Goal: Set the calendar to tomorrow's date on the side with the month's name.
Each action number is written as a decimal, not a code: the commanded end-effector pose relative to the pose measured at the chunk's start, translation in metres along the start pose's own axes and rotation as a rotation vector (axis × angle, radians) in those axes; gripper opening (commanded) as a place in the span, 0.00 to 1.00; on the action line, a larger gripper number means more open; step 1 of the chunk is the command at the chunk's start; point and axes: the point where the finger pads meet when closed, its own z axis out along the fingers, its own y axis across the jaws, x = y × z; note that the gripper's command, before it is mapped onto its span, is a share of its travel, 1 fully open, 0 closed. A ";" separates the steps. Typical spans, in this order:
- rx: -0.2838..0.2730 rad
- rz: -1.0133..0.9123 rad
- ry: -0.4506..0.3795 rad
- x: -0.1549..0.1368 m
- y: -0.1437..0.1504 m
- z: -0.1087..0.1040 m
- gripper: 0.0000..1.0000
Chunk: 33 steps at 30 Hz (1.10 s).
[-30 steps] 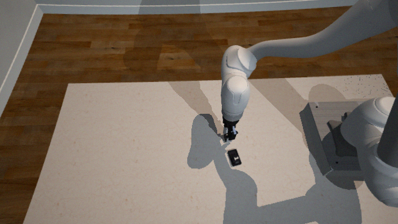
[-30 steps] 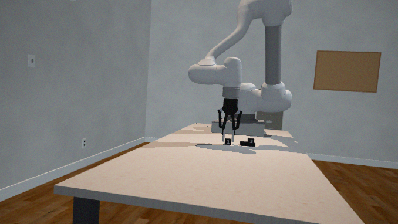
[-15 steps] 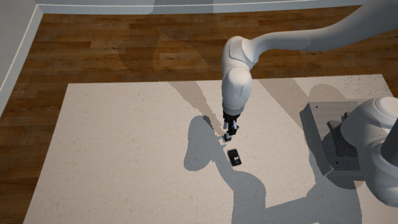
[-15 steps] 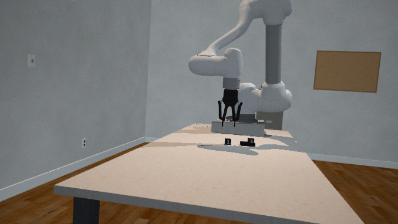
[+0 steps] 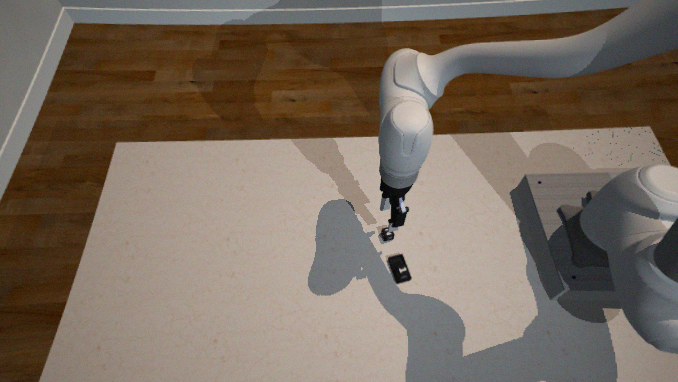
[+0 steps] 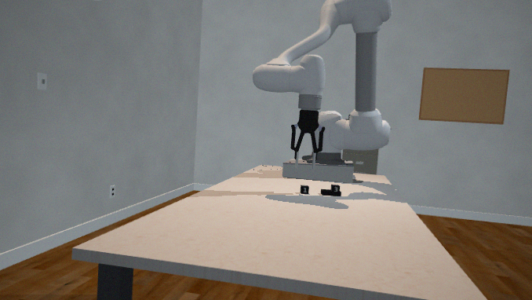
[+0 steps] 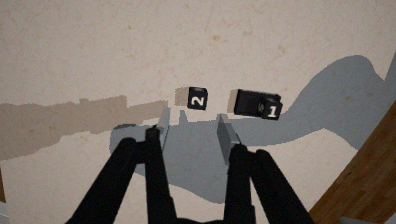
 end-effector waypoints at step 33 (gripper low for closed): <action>-0.004 0.471 0.002 0.001 0.003 -0.001 1.00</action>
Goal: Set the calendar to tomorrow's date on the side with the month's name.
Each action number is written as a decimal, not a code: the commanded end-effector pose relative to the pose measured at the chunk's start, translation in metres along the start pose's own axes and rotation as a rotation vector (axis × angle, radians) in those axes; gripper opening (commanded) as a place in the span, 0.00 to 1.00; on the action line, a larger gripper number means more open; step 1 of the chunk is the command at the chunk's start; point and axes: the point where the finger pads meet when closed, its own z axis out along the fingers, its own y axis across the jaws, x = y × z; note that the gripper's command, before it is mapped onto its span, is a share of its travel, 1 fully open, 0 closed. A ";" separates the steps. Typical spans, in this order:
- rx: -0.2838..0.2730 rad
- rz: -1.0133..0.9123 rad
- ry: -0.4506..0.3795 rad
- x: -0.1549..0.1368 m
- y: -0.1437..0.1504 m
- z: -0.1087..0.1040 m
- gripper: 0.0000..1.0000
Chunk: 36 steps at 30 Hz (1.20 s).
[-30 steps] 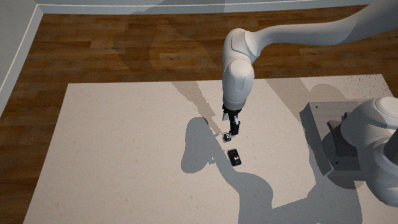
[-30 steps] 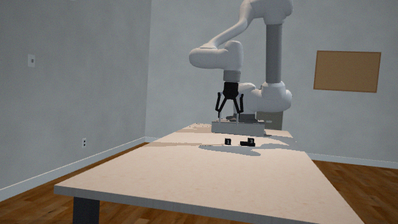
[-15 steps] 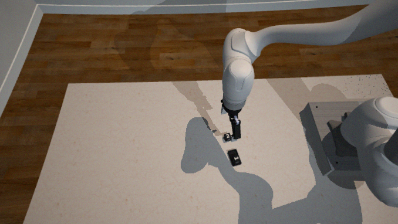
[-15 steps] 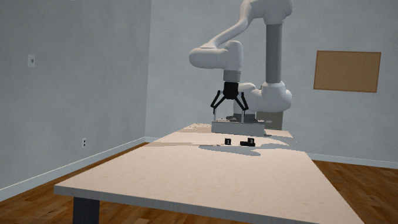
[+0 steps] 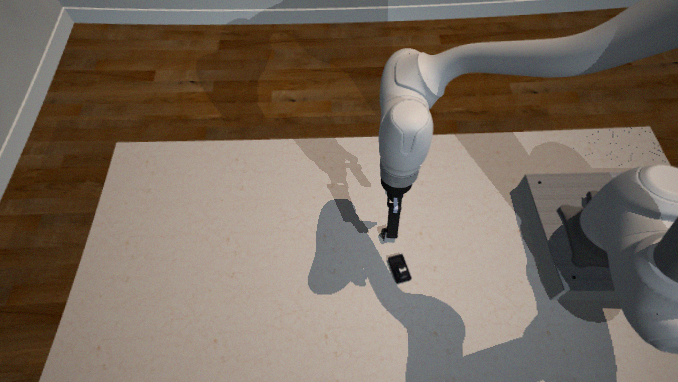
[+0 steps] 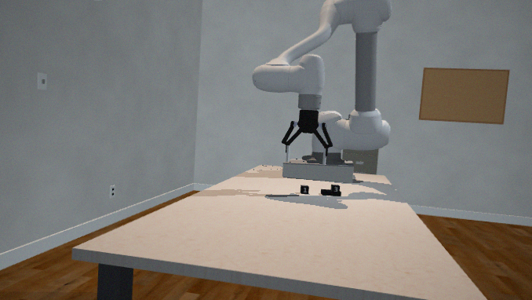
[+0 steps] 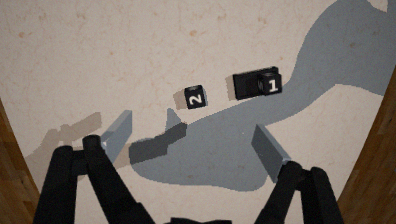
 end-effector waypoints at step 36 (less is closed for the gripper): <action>0.006 1.228 -0.003 0.005 0.002 0.008 1.00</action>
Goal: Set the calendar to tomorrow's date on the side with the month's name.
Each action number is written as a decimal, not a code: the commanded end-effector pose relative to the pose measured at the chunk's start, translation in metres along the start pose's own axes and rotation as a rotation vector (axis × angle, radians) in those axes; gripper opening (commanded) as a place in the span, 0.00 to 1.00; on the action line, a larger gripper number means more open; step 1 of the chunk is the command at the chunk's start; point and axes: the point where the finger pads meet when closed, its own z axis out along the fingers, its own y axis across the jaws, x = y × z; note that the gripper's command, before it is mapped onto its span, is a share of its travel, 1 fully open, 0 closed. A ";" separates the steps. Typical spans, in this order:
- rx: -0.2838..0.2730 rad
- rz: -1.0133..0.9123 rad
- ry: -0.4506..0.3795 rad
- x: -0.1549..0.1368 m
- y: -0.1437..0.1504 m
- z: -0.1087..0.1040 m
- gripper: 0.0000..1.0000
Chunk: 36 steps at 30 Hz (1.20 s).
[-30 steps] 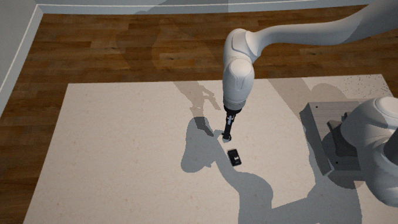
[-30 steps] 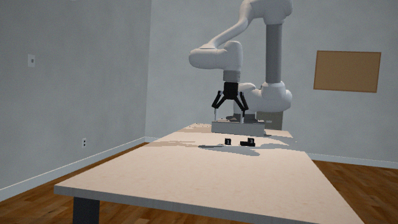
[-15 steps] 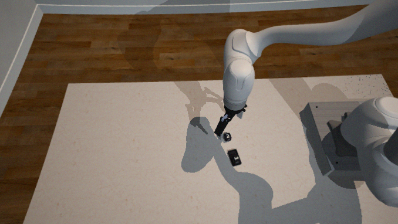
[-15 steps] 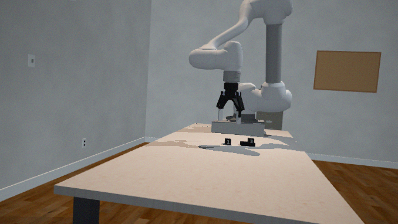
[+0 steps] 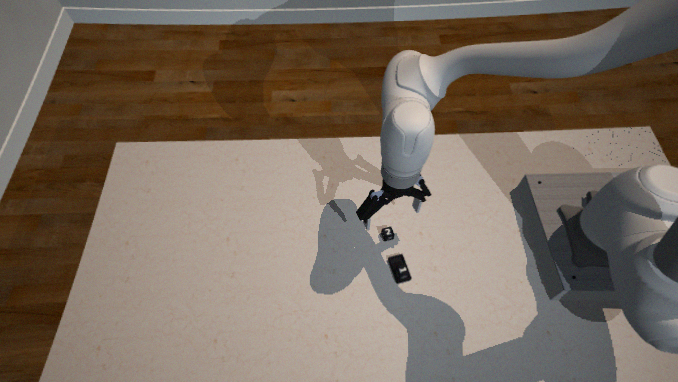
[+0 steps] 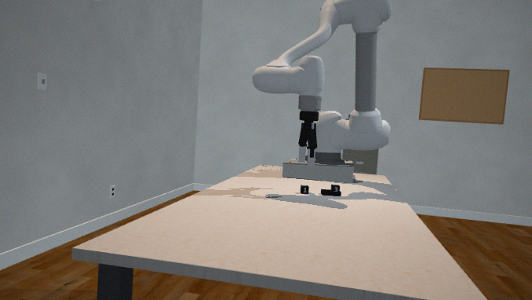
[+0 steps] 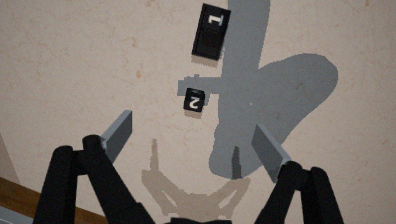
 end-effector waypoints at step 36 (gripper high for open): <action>0.002 0.104 -0.009 0.001 0.001 0.004 0.28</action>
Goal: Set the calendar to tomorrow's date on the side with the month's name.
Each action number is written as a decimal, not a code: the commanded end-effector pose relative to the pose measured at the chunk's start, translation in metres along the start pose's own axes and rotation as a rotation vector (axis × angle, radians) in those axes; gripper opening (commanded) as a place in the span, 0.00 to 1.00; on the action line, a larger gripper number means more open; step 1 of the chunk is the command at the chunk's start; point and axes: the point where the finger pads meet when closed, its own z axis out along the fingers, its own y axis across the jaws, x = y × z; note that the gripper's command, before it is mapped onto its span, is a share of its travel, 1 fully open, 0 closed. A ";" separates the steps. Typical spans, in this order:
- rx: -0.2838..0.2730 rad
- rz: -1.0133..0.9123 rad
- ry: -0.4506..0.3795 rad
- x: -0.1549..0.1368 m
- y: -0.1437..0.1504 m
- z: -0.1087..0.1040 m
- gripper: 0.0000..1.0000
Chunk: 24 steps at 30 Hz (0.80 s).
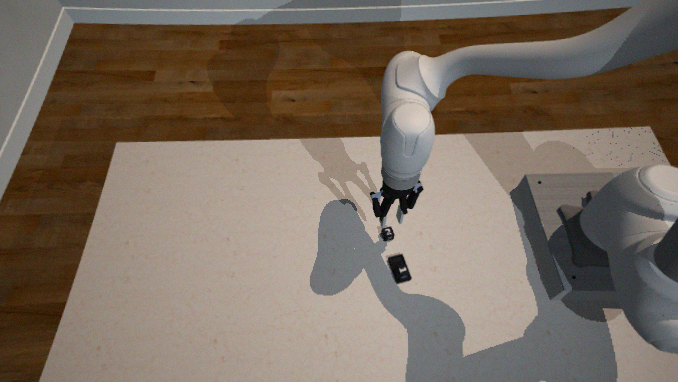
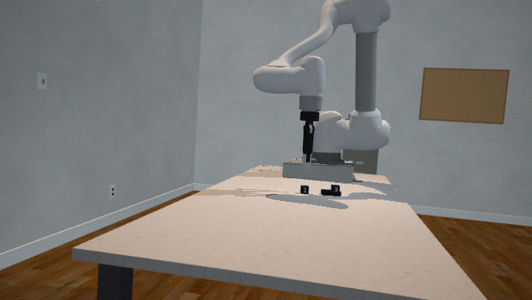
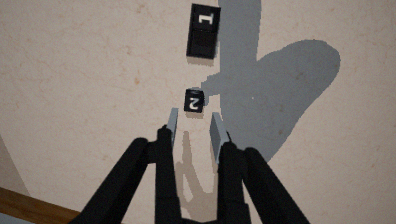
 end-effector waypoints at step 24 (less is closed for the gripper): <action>0.000 -0.002 -0.006 -0.001 0.000 0.014 0.28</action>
